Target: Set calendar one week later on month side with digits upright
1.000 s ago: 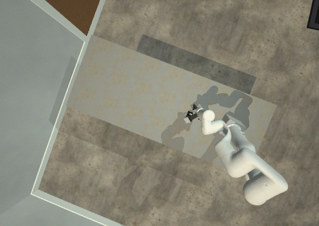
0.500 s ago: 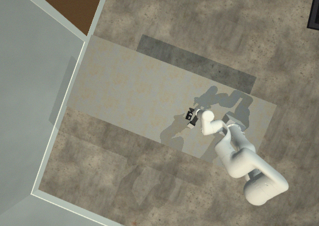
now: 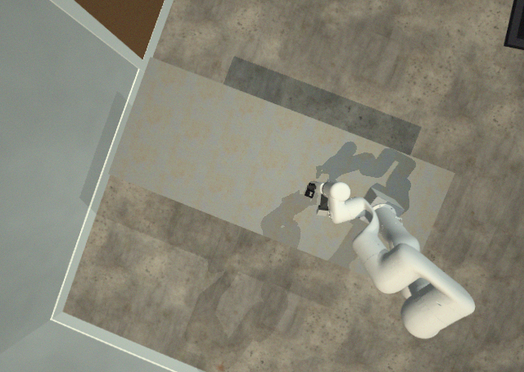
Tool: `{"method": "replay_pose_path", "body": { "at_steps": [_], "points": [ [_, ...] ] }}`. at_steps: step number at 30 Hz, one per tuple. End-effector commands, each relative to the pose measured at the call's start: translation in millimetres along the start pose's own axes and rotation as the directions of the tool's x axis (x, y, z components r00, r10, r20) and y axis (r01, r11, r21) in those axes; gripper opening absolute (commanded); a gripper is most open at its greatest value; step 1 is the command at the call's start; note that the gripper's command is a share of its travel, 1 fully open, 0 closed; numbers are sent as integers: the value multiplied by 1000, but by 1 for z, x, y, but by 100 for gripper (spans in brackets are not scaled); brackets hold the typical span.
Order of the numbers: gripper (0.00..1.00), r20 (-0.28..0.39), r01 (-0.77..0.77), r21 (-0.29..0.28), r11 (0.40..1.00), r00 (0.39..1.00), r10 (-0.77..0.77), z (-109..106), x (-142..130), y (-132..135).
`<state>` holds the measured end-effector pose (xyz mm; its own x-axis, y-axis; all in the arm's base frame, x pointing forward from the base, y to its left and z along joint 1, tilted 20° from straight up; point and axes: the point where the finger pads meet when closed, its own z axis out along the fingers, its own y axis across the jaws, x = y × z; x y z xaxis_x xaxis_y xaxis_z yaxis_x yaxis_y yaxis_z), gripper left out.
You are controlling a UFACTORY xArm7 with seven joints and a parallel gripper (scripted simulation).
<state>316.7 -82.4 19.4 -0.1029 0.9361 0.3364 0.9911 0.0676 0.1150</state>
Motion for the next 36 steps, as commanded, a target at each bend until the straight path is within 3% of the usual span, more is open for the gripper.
{"method": "replay_pose_path", "body": {
  "at_steps": [1,7,9,19,22,24,26,30,34,35,36],
  "points": [
    [100,-7,172,-14,985,985,-172,-2,0,3],
    [100,-5,296,-15,955,955,-296,-2,1,4],
    [100,-2,412,-15,911,911,-412,-3,1,5],
    [100,3,650,-13,760,760,-650,-4,3,8],
    [100,5,739,-12,673,673,-739,-5,4,9],
    [100,5,739,-12,673,673,-739,-5,4,9],
    [100,7,817,-10,577,577,-816,-5,4,11],
    [100,8,866,-9,500,500,-866,-6,5,11],
    [100,10,931,-6,364,364,-931,-7,5,13],
    [100,10,936,-6,353,353,-936,-7,5,13],
    [100,10,954,-4,301,301,-954,-7,6,14]
  ]
}}
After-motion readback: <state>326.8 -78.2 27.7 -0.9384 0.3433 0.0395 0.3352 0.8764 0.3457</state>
